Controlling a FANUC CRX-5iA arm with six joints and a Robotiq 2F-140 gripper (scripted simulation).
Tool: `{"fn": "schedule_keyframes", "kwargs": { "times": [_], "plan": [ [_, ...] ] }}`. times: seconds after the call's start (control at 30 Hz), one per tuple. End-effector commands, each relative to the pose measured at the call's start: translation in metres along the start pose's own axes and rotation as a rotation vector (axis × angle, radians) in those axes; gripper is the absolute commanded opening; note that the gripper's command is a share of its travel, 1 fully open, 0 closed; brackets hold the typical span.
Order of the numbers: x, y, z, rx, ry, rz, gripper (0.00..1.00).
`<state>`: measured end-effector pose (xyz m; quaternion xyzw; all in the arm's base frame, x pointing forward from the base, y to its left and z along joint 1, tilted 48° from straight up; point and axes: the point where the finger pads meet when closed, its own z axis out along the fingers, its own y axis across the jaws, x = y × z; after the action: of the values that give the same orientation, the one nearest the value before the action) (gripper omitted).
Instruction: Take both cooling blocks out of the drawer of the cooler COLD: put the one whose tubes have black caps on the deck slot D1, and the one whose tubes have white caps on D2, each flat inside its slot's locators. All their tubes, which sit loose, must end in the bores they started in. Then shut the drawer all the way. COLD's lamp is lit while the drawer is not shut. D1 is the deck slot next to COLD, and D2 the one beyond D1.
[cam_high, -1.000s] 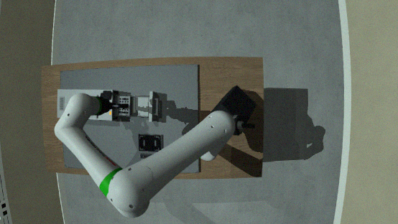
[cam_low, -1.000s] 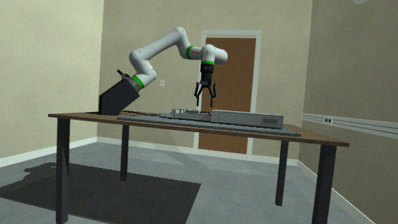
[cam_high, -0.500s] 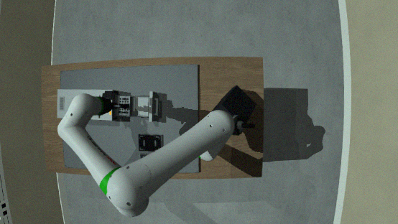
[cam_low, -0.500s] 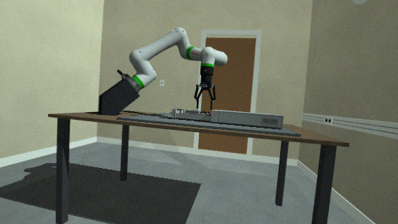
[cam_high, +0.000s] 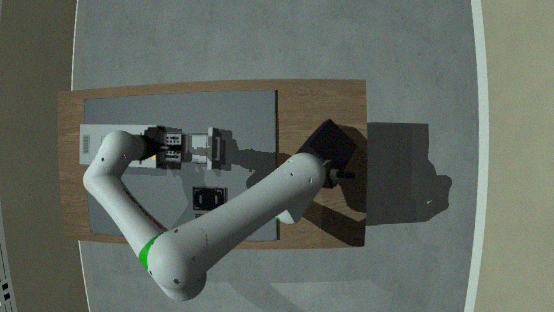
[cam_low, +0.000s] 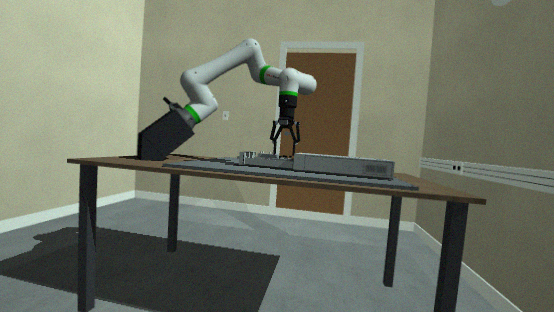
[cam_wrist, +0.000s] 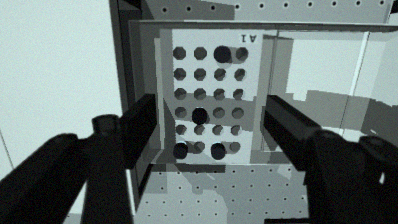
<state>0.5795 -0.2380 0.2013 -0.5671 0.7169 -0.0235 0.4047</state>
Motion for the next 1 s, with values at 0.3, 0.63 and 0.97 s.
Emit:
{"fn": "schedule_keyframes", "kwargs": {
  "times": [0.3,0.63,0.97],
  "plan": [
    [0.0,0.0,0.007,0.001,0.001,0.0,0.66],
    [0.0,0.0,0.02,0.001,0.001,0.0,0.66],
    [0.0,0.0,0.029,0.001,0.001,0.0,0.66]
  ]
}}
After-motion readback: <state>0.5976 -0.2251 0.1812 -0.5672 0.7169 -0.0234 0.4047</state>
